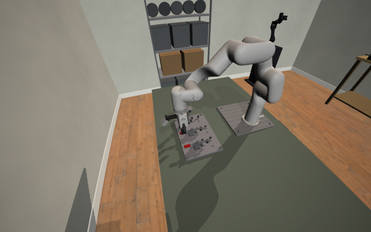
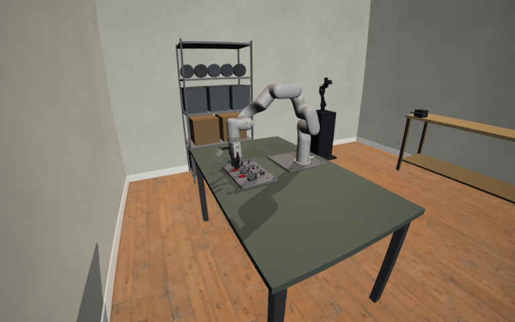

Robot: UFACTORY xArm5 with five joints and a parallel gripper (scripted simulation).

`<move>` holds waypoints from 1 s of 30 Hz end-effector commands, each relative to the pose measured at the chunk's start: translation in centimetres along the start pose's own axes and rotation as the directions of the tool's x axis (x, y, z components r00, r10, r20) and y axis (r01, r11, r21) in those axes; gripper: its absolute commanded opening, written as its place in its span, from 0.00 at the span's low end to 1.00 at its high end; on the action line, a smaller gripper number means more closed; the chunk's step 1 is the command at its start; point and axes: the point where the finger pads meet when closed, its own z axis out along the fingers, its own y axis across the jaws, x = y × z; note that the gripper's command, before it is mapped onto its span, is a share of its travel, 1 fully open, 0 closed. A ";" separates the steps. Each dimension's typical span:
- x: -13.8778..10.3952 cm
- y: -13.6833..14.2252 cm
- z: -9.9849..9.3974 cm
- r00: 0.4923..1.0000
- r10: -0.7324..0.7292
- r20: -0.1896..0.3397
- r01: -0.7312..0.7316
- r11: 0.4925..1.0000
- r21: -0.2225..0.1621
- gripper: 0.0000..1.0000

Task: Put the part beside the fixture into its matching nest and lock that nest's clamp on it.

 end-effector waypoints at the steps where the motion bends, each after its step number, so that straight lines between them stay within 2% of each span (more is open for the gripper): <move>1: 0.1 0.0 -0.2 1.000 0.000 -0.004 0.000 1.000 0.000 0.47; 11: 0.1 0.0 0.1 1.000 0.000 -0.004 0.000 1.000 0.000 0.47; 24: 0.3 0.1 3.0 1.000 0.000 -0.004 0.000 1.000 0.000 0.47; 30: 0.3 0.1 3.3 1.000 0.000 -0.004 0.000 1.000 0.000 0.47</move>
